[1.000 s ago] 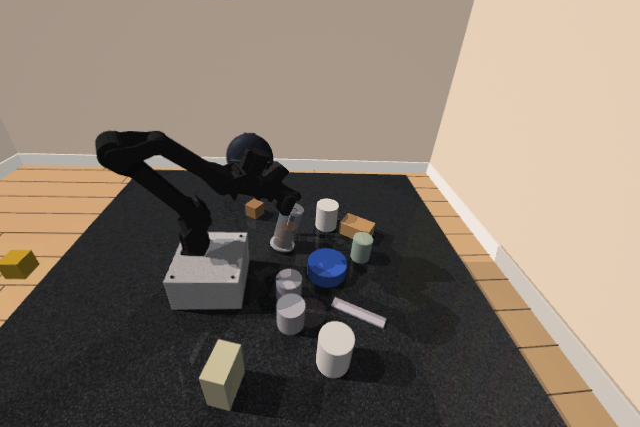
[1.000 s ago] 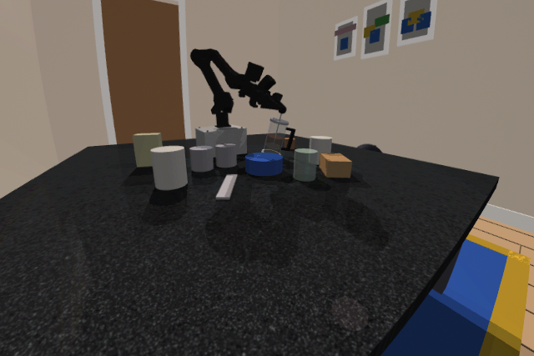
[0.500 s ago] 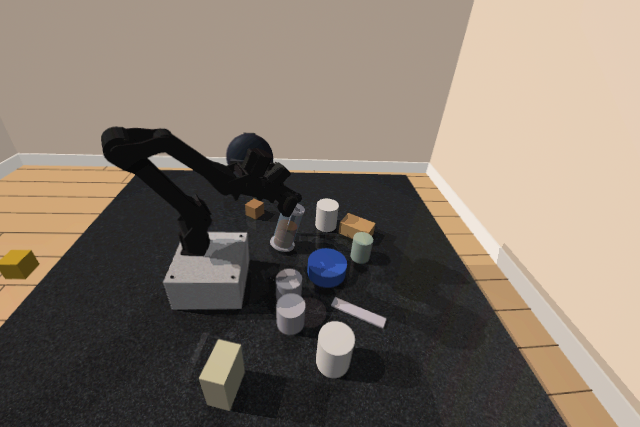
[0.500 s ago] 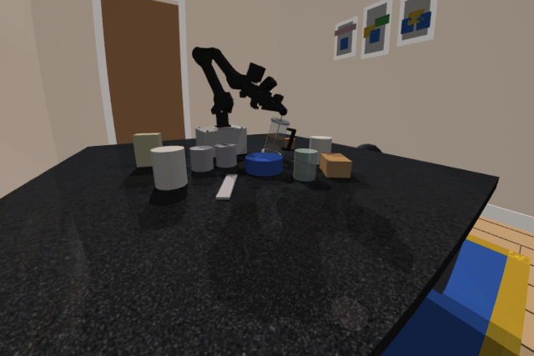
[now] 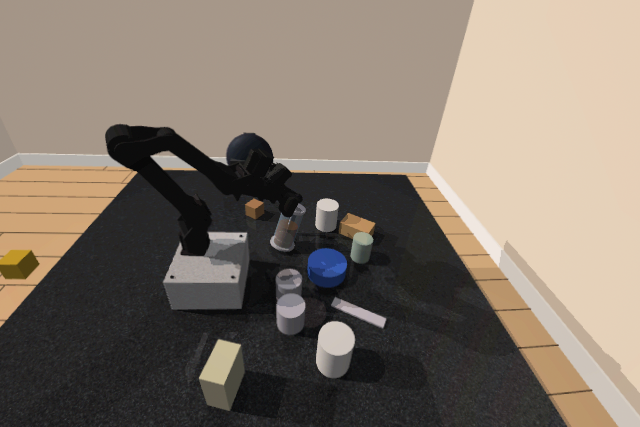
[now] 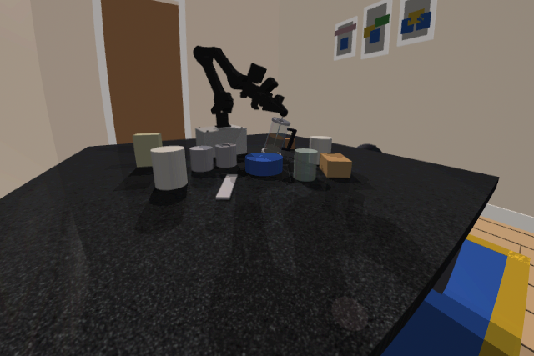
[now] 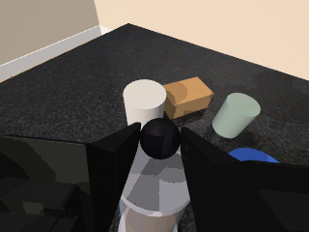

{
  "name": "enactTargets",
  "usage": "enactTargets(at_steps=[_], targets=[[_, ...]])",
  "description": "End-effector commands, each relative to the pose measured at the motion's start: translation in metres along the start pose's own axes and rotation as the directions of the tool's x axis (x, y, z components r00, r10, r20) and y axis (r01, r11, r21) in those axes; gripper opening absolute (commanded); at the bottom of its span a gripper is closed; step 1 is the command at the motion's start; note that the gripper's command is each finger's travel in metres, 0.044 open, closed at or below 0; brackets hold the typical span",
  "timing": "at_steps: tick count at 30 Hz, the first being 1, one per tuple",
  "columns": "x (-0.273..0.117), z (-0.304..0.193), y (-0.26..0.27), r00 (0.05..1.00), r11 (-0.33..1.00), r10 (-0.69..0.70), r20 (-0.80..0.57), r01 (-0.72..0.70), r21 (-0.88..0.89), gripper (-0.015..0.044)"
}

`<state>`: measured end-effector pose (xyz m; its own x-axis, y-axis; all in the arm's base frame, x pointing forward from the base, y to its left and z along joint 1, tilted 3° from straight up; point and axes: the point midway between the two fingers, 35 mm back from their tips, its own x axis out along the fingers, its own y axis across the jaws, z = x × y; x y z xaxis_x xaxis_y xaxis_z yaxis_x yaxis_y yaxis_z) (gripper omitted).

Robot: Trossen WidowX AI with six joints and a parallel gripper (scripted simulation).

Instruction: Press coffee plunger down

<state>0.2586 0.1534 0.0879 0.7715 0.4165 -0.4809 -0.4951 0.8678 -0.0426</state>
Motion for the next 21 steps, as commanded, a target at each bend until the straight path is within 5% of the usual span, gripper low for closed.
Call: enactTargets(at_steps=[1,18,21], targets=[[0.0023,-0.004,0.0,1.0,1.0,0.0,-0.017,0.0,-0.008,0.0131],[0.0018,0.0007,0.0,1.0,1.0,0.0,-0.001,0.0,-0.001,0.0131],[0.0018,0.0007,0.0,1.0,1.0,0.0,-0.001,0.0,-0.001,0.0209]])
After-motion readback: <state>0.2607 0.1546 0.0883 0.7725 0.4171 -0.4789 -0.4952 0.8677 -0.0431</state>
